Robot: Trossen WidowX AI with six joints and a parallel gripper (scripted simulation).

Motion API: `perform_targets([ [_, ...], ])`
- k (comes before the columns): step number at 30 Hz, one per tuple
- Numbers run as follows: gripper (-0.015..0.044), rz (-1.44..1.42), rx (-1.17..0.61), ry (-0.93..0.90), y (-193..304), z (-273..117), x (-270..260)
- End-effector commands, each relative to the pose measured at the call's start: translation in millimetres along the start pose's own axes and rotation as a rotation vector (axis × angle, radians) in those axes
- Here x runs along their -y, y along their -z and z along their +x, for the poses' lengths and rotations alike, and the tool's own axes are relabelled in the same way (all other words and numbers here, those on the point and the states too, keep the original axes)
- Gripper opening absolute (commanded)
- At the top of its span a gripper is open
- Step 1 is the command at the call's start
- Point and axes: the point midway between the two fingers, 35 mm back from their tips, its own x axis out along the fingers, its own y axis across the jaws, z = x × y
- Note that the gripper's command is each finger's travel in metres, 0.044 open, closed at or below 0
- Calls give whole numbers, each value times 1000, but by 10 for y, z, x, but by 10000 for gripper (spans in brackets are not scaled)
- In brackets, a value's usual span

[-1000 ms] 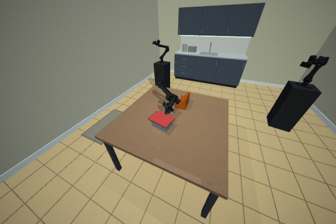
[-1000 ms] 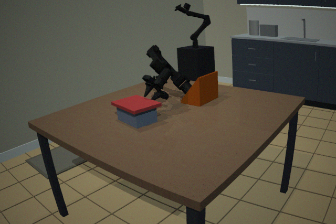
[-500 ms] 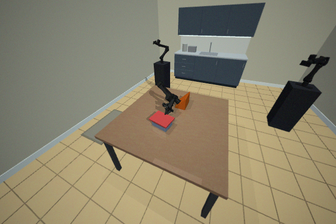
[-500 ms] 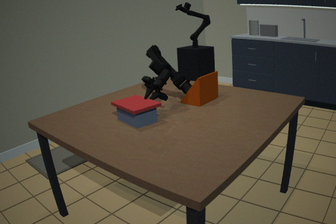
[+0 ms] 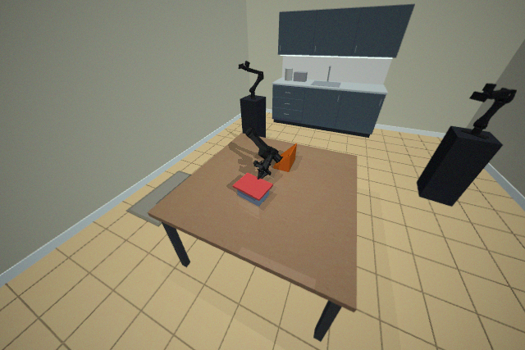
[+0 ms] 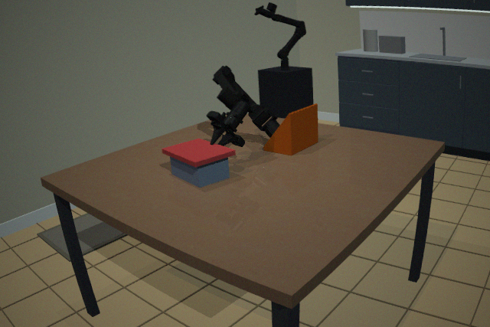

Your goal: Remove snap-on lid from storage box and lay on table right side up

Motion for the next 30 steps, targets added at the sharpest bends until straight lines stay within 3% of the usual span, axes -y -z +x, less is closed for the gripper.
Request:
perform_targets([
  [1, 0, 2, 0, -1, -1, -10, -13],
  [30, 0, 2, 0, -1, -1, -56, -51],
])
